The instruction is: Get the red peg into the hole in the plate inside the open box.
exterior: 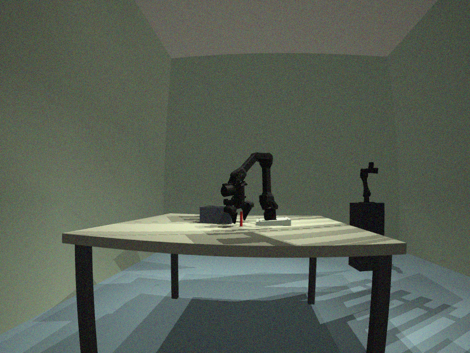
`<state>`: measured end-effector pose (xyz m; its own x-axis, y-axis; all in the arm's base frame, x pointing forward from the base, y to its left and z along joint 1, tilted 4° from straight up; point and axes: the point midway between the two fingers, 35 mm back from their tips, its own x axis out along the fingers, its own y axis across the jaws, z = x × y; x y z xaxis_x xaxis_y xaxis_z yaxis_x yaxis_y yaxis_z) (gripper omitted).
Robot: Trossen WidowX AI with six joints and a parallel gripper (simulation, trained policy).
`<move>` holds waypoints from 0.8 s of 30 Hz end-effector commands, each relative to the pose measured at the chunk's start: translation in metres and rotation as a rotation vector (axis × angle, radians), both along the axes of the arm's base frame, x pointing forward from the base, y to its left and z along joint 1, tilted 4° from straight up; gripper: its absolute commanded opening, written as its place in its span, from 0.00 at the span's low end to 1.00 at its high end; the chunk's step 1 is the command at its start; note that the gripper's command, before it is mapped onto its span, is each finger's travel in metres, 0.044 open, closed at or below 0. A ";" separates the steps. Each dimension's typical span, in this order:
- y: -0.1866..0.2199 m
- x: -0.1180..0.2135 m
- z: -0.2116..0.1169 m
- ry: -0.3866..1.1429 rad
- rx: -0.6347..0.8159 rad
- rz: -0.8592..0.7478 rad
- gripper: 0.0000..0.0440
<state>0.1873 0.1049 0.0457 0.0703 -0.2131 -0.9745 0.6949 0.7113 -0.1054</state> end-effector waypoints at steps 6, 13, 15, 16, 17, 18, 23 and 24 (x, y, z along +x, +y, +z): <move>-0.007 -0.011 -0.019 0.071 -0.028 -0.002 0.37; -0.011 -0.015 -0.021 0.111 -0.052 -0.006 0.00; -0.014 -0.009 -0.013 0.084 -0.067 0.002 0.00; -0.016 -0.007 -0.009 0.073 -0.074 0.006 0.00; -0.017 -0.005 -0.005 0.065 -0.081 0.011 0.00; -0.019 -0.004 0.000 0.059 -0.088 0.015 0.00; -0.028 0.001 0.024 0.021 -0.115 0.025 0.00; -0.029 0.002 0.030 0.012 -0.118 0.026 0.00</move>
<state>0.1846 0.0794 0.0597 0.0322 -0.3184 -0.9474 0.6732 0.7076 -0.2150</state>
